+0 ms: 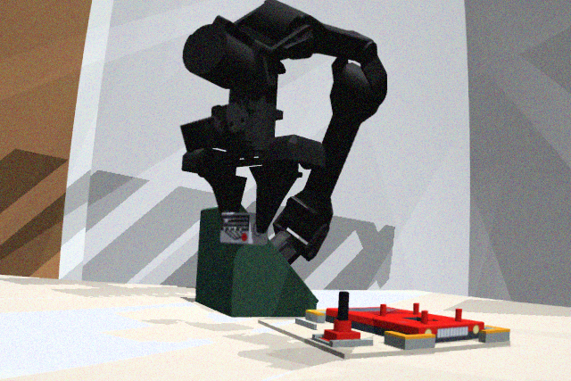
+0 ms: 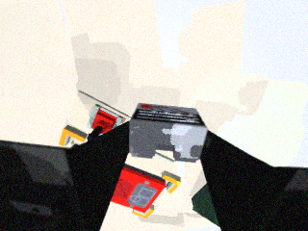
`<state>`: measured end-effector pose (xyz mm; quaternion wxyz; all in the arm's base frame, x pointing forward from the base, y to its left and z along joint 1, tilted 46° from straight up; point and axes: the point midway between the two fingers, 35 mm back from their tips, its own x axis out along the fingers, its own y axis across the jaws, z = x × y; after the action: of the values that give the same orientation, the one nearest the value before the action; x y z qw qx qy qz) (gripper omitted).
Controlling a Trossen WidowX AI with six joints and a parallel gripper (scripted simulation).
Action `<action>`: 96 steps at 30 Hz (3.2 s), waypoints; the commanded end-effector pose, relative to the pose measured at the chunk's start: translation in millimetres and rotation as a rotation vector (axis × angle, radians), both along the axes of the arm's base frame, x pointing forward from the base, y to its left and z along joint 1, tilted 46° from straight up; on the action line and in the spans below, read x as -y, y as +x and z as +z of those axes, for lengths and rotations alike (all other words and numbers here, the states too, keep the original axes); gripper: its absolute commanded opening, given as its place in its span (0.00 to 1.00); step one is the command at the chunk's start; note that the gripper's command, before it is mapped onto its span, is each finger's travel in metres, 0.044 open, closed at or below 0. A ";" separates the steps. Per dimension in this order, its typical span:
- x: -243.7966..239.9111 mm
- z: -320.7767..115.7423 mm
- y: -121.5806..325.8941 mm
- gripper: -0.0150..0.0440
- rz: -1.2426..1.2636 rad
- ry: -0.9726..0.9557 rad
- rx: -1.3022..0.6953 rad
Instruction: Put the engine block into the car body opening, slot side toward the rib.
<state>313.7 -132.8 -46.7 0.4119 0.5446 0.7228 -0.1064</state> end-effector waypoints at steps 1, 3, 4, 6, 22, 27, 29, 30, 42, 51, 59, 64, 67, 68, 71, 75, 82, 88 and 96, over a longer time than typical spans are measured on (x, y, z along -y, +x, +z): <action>-0.9 -0.4 0.6 0.25 -0.104 -0.009 -0.099; -1.1 -0.6 0.5 0.25 -0.153 -0.013 -0.147; -1.2 -0.7 0.5 0.25 -0.178 -0.015 -0.171; -1.4 -0.9 0.5 0.25 -0.227 -0.020 -0.220; -12.5 -12.6 -1.2 0.25 -0.437 -0.039 -0.426; -18.1 -18.2 -1.7 0.25 -0.437 -0.039 -0.426; -20.5 -20.6 -1.9 0.25 -0.437 -0.039 -0.426; -21.6 -21.7 -2.0 0.25 -0.437 -0.039 -0.426; -34.0 -34.0 -3.1 0.25 -0.437 -0.038 -0.426; -43.6 -43.6 -3.9 0.25 -0.436 -0.037 -0.426; -51.8 -51.8 -4.7 0.25 -0.436 -0.037 -0.426; -56.1 -56.0 -5.0 0.25 -0.436 -0.037 -0.426; -58.9 -58.8 -5.3 0.25 -0.436 -0.036 -0.426; -59.6 -59.5 -5.4 0.25 -0.436 -0.036 -0.426; -62.5 -62.3 -5.6 0.25 -0.436 -0.036 -0.426; -66.1 -65.9 -5.9 0.25 -0.436 -0.036 -0.426; -72.2 -71.9 -6.5 0.25 -0.436 -0.036 -0.426; -77.5 -77.2 -7.0 0.25 -0.436 -0.035 -0.426; -82.9 -82.5 -7.5 0.25 -0.436 -0.035 -0.426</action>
<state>308.5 -55.6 -125.1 0.2328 0.6463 0.6544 -0.3161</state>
